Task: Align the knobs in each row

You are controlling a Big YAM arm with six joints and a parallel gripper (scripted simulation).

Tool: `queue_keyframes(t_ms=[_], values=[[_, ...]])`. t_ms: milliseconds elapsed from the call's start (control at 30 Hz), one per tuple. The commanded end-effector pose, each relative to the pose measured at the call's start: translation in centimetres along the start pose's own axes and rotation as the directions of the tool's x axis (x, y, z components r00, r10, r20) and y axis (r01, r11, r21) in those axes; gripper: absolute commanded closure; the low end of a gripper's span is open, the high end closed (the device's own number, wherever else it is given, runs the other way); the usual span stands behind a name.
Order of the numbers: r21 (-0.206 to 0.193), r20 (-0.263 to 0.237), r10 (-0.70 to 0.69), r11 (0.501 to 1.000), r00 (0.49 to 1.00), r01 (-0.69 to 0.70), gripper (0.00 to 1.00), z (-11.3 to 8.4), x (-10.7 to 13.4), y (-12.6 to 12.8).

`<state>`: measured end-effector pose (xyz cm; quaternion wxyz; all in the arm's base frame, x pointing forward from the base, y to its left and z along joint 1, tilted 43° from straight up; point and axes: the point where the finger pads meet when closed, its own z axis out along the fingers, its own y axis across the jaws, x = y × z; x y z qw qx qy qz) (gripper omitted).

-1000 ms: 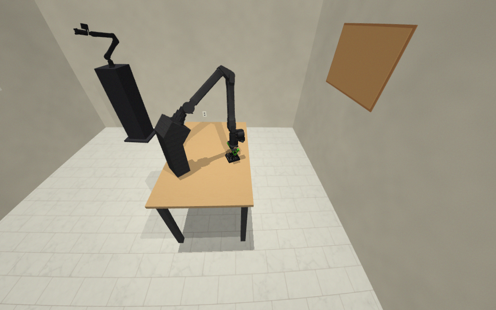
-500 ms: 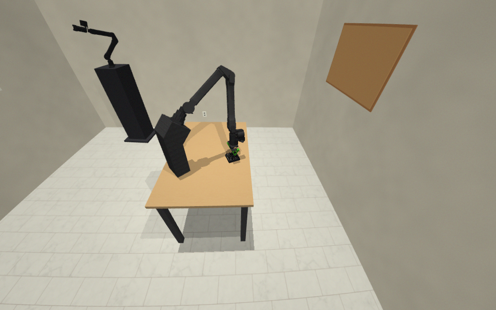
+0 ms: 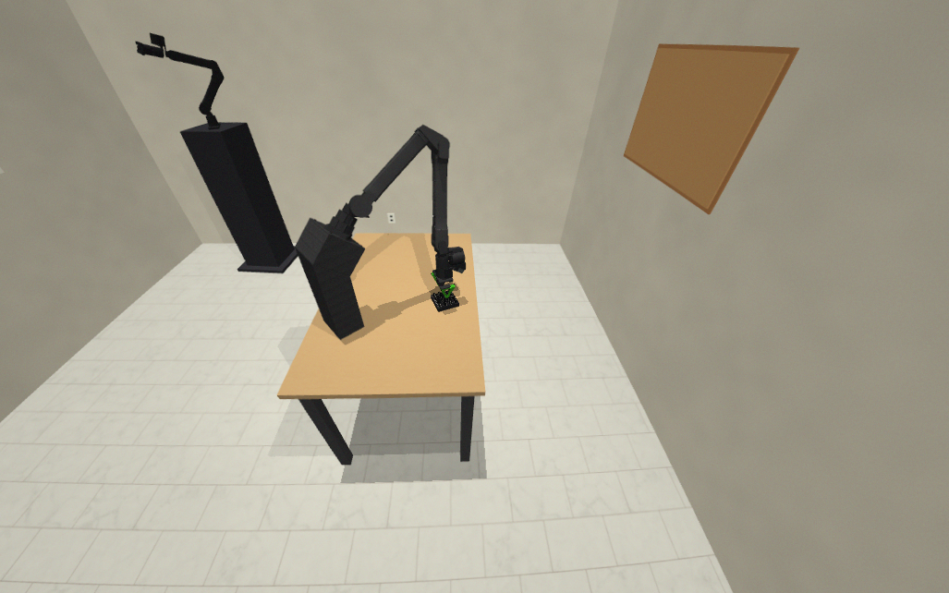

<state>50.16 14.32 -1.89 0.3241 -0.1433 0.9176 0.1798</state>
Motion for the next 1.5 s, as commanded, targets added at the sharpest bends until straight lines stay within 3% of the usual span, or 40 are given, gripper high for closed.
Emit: queue_keyframes(t_ms=[0, 633, 1467], values=[[0.009, -0.004, 0.004, 1.0, 1.0, -0.004, 0.0, 0.0, 1.5, -0.9], [0.009, -0.009, 0.006, 1.0, 1.0, -0.006, 0.0, -0.1, 4.7, -0.9], [0.009, -0.008, 0.006, 1.0, 1.0, -0.006, 0.0, 0.0, 4.7, -0.9]])
